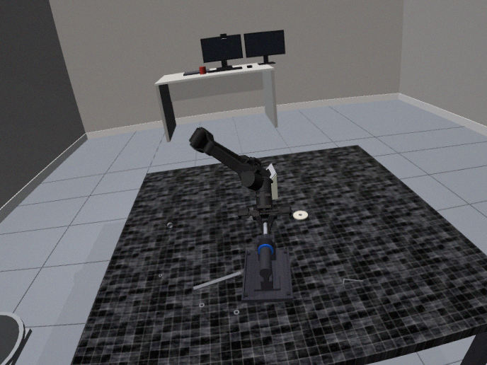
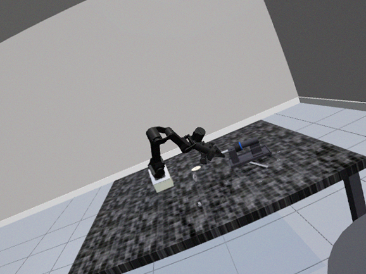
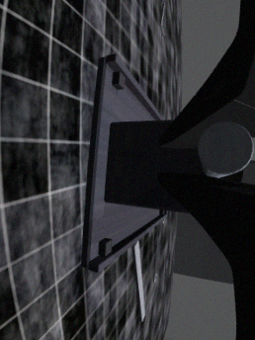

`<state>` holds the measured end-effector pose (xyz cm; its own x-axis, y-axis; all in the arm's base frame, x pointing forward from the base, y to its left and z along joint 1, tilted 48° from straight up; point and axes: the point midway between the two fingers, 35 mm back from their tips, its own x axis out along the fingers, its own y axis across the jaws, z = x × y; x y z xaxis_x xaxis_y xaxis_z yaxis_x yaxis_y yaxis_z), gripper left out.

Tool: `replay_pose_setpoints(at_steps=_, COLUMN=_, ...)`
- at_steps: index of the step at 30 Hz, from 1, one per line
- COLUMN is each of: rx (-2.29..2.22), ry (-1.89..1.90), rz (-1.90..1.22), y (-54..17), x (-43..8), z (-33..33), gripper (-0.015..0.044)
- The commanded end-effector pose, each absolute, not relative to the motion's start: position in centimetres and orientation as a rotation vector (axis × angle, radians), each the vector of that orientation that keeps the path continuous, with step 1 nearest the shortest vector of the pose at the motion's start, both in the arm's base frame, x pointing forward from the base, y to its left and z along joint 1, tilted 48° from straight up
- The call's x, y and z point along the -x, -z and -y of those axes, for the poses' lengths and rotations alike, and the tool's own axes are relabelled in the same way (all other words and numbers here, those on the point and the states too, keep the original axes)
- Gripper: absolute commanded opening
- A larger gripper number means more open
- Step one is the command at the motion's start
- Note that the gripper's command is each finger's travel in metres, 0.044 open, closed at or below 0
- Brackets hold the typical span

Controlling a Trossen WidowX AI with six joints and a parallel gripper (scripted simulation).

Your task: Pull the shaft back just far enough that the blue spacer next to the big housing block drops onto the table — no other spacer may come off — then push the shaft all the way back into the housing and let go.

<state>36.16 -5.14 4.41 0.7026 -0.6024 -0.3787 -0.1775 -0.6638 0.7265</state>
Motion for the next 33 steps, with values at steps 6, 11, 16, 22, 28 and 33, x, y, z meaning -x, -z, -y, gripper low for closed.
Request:
replay_pose_setpoints(at_steps=6, rx=-2.233, ry=0.809, rz=0.594, y=-4.42, x=-36.04, z=5.13, gripper=0.0)
replay_pose_setpoints(at_steps=11, rx=-2.233, ry=0.809, rz=0.594, y=-4.41, x=-35.98, z=5.12, gripper=0.0)
replay_pose_setpoints(at_steps=16, rx=-2.233, ry=0.809, rz=0.594, y=-4.4, x=-35.93, z=5.11, gripper=0.0)
replay_pose_setpoints(at_steps=22, rx=-2.233, ry=0.809, rz=0.594, y=-4.39, x=-35.86, z=5.11, gripper=0.0)
replay_pose_setpoints(at_steps=28, rx=-2.233, ry=0.809, rz=0.594, y=-4.38, x=-35.79, z=5.1, gripper=0.0)
replay_pose_setpoints(at_steps=33, rx=-2.23, ry=0.81, rz=0.591, y=-4.35, x=-35.8, z=5.09, gripper=0.0)
